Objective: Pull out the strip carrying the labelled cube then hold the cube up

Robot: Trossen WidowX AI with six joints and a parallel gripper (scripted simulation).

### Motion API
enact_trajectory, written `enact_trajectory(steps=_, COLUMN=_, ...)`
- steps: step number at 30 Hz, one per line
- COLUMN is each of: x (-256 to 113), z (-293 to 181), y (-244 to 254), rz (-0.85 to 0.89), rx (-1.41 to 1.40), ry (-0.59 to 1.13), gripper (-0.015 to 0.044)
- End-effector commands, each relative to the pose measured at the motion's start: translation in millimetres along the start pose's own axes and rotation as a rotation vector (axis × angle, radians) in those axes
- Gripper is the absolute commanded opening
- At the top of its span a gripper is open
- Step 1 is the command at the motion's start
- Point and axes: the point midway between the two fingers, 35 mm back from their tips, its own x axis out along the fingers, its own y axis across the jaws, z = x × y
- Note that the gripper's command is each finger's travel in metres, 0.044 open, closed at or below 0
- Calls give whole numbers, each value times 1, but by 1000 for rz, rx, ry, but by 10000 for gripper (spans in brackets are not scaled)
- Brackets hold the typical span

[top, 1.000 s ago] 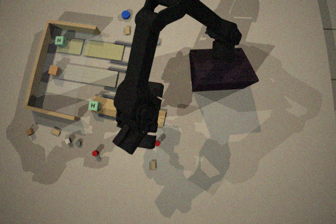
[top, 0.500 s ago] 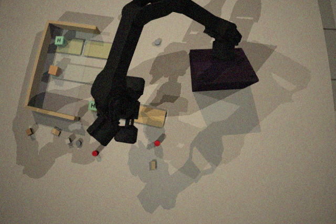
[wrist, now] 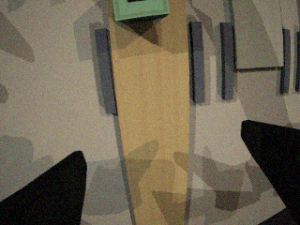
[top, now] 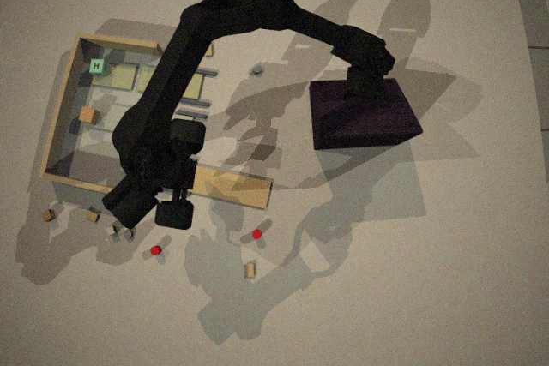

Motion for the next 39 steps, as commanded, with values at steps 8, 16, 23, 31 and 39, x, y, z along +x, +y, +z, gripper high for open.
enact_trajectory(steps=8, x=-5, z=42, y=0, rz=-1, rx=-3, ry=-6, gripper=440)
enact_trajectory(steps=16, x=-9, z=69, y=0, rz=-1, rx=-3, ry=-7, gripper=440)
enact_trajectory(steps=23, x=-8, z=81, y=0, rz=-1, rx=-2, ry=-7, gripper=361)
enact_trajectory(steps=31, x=5, z=82, y=1, rz=-1, rx=-2, ry=-8, gripper=250)
enact_trajectory(steps=39, x=18, z=83, y=0, rz=-2, rx=-2, ry=-8, gripper=250)
